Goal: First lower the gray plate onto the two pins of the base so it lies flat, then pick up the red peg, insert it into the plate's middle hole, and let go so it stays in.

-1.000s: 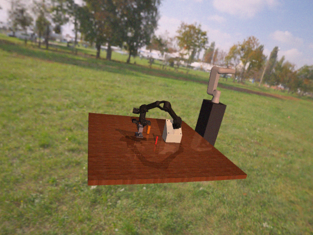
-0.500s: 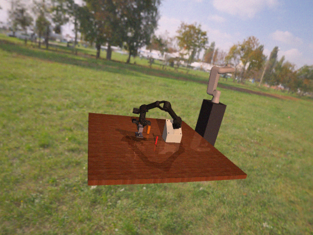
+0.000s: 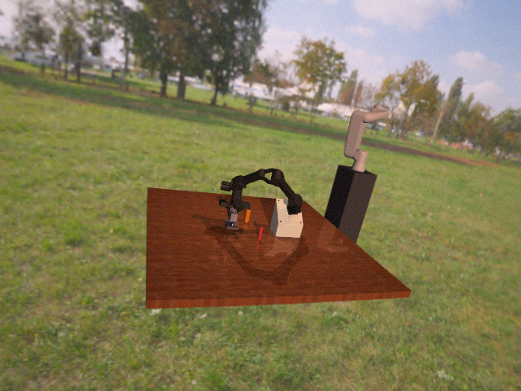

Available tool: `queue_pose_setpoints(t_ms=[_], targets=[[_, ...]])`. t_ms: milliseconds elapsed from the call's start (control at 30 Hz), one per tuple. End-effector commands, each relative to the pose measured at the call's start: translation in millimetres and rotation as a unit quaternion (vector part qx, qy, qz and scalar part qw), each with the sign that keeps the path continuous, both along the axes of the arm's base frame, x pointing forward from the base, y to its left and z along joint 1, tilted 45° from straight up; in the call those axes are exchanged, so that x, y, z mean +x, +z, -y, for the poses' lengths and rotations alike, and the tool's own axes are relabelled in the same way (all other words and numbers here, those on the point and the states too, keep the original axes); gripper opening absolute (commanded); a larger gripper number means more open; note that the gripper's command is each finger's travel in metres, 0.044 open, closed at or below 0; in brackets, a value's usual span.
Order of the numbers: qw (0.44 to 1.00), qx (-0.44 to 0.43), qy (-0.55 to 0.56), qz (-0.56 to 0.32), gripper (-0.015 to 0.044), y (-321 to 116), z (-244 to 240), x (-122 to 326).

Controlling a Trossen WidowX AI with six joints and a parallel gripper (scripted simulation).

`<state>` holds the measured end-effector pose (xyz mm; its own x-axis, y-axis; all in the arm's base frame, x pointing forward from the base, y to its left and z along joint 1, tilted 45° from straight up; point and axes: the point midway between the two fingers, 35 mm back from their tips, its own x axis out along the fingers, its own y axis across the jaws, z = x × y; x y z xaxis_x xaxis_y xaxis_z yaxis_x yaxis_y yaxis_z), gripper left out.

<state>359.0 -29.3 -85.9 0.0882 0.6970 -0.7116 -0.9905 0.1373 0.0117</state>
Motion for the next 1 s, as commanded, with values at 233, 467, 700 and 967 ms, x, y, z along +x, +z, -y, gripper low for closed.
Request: queue_pose_setpoints(t_ms=[233, 467, 700, 967], targets=[[1.000, 0.004, -0.003, -0.008, 0.0000, -10.5, -8.1, -2.2], [1.000, 0.004, -0.003, -0.008, 0.0000, -18.7, -16.3, -1.3], [1.000, 0.004, -0.003, -0.008, 0.0000, -24.3, -21.7, -1.1], [1.000, 0.002, 0.001, -0.003, 0.0000, -21.4, -21.4, 0.4]])
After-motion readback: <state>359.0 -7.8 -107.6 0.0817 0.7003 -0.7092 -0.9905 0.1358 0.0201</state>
